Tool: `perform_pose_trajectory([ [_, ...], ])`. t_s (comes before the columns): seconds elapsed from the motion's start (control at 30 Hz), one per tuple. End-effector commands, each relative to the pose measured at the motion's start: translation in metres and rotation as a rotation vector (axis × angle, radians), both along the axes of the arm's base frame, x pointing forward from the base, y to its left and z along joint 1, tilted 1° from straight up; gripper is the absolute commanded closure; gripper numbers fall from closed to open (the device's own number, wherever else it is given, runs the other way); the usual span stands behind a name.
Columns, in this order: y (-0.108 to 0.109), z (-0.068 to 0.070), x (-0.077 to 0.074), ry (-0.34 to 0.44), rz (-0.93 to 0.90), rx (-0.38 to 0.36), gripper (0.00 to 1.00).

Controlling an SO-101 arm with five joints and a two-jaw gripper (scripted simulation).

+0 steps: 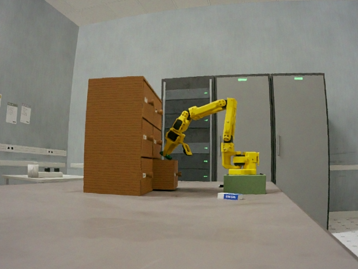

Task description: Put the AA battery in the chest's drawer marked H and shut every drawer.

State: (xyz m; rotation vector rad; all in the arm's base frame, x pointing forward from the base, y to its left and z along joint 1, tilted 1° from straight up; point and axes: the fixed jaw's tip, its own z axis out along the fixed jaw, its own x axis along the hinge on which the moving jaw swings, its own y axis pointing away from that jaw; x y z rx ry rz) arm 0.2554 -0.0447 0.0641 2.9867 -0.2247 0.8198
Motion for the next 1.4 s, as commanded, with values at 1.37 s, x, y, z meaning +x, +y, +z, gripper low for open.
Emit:
perform_pose_trajectory([
  [1.37, -0.0005, -0.0086, -0.0036, 0.015, 0.003, -0.001, 0.91],
])
